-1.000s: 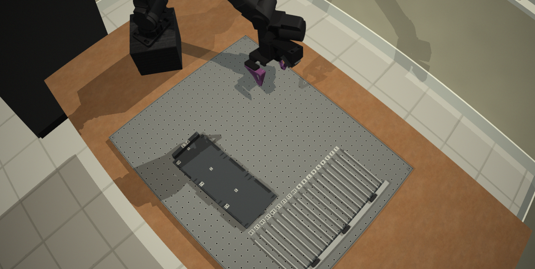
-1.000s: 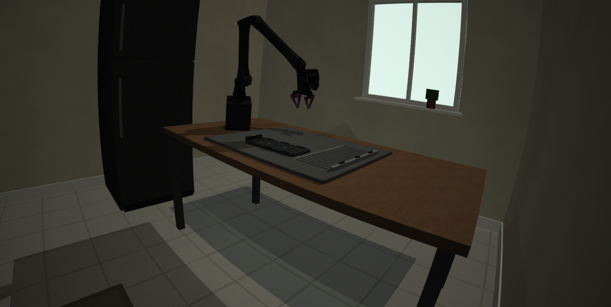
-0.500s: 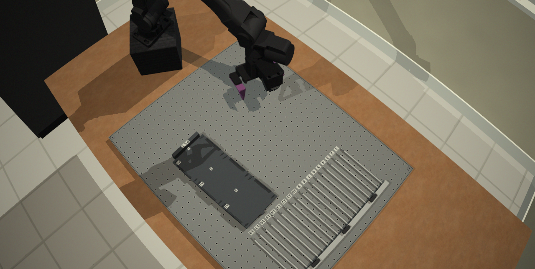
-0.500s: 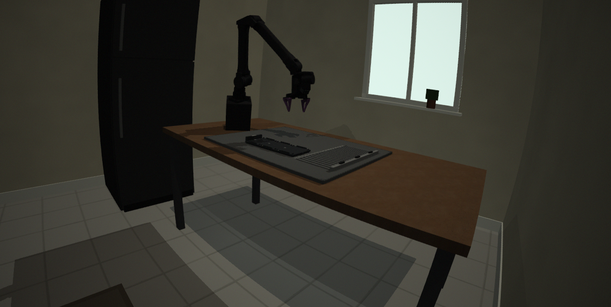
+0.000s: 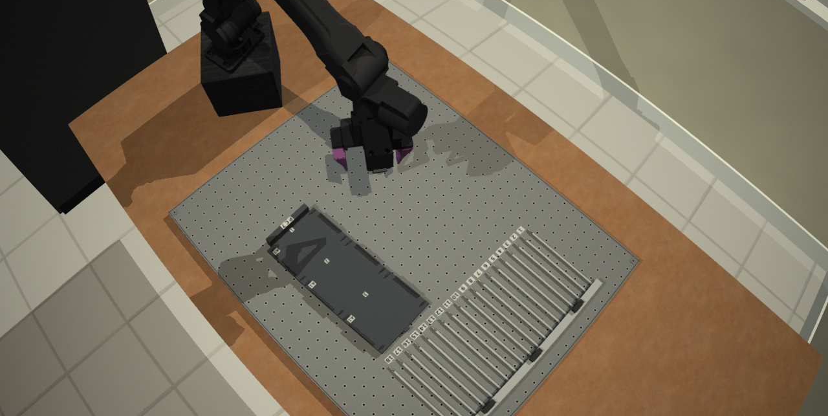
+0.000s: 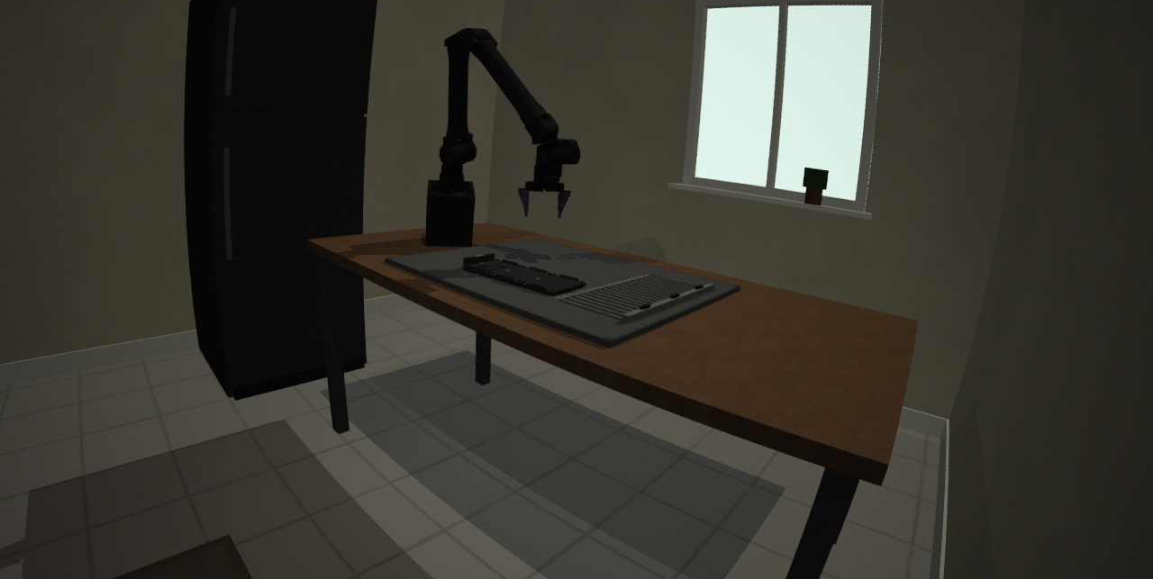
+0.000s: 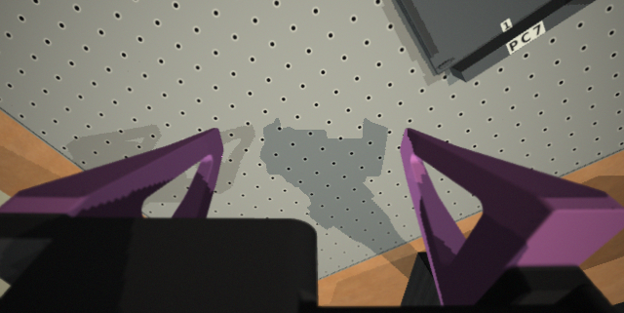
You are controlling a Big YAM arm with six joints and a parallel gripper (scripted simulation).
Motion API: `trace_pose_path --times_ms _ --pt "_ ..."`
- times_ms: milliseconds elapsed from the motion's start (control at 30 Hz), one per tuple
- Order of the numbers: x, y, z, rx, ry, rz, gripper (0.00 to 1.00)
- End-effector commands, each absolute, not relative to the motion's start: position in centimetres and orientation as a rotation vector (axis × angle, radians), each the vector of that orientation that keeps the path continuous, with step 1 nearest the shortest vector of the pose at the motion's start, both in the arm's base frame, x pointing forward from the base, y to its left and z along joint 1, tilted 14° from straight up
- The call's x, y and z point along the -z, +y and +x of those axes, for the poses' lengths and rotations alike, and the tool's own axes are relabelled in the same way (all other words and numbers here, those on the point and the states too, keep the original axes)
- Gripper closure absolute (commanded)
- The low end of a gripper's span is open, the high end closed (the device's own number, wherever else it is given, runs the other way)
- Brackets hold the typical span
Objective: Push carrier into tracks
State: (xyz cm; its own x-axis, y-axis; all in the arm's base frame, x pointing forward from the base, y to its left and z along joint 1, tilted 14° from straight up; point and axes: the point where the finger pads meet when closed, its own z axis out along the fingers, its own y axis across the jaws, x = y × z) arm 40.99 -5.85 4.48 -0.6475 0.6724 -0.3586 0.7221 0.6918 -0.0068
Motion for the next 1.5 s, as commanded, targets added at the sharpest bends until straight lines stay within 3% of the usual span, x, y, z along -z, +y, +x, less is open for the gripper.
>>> trace_pose_path --times_ms 0,1033,1467 --pt "-5.9 -8.1 41.2 0.188 2.506 1.140 0.00" --pt "-4.1 -19.2 33.5 0.013 2.009 2.037 0.00" --pt "-4.7 -22.1 32.6 -0.044 1.866 2.137 0.00"
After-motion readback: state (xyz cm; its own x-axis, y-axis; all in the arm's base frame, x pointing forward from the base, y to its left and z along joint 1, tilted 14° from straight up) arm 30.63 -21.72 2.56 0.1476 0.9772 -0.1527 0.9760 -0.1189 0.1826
